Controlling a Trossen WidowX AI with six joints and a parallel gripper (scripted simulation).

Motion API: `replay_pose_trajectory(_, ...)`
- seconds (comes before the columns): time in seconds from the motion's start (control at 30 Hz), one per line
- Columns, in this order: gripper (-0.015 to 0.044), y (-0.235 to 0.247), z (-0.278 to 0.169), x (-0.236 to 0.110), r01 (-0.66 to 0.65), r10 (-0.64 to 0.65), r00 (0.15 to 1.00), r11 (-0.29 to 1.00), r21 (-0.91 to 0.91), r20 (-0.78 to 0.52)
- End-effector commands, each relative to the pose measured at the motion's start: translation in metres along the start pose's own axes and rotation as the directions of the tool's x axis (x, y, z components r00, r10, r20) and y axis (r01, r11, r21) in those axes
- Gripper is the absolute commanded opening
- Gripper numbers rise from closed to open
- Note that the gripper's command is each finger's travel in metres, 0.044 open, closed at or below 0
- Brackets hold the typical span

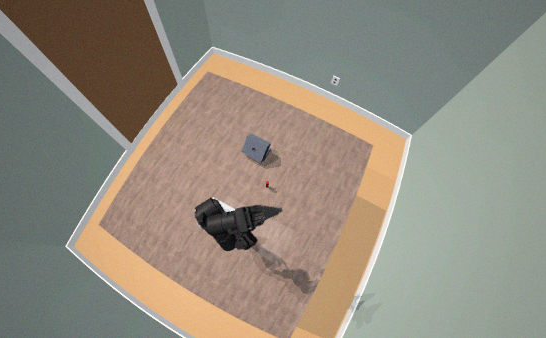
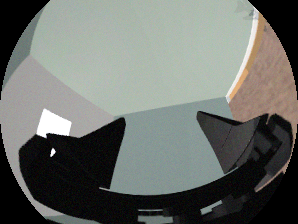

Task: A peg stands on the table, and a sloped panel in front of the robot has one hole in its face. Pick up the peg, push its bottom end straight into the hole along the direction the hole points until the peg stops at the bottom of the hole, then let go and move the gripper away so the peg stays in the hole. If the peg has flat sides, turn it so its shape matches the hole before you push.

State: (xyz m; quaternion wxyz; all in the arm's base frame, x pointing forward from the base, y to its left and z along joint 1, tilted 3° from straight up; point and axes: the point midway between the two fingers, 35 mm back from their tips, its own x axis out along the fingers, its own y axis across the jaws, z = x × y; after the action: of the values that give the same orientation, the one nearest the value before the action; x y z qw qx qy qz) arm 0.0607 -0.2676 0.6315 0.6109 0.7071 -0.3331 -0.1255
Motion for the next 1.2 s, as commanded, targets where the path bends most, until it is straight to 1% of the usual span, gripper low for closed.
replay_pose_trajectory(0.0,0.0440,0.021,-0.020,-0.015,-0.081,0.083,0.996,0.995,-0.062,0.029)
replay_pose_trajectory(0.27,0.0440,0.053,-0.057,-0.041,-0.222,0.233,0.971,0.963,-0.156,0.056)
replay_pose_trajectory(0.6,0.0440,0.077,-0.115,-0.067,-0.360,0.381,0.924,0.892,-0.274,0.028)
replay_pose_trajectory(0.9,0.0440,0.081,-0.173,-0.080,-0.450,0.469,0.882,0.813,-0.370,-0.043)
replay_pose_trajectory(1.17,0.0440,0.072,-0.227,-0.083,-0.506,0.503,0.854,0.748,-0.430,-0.130)
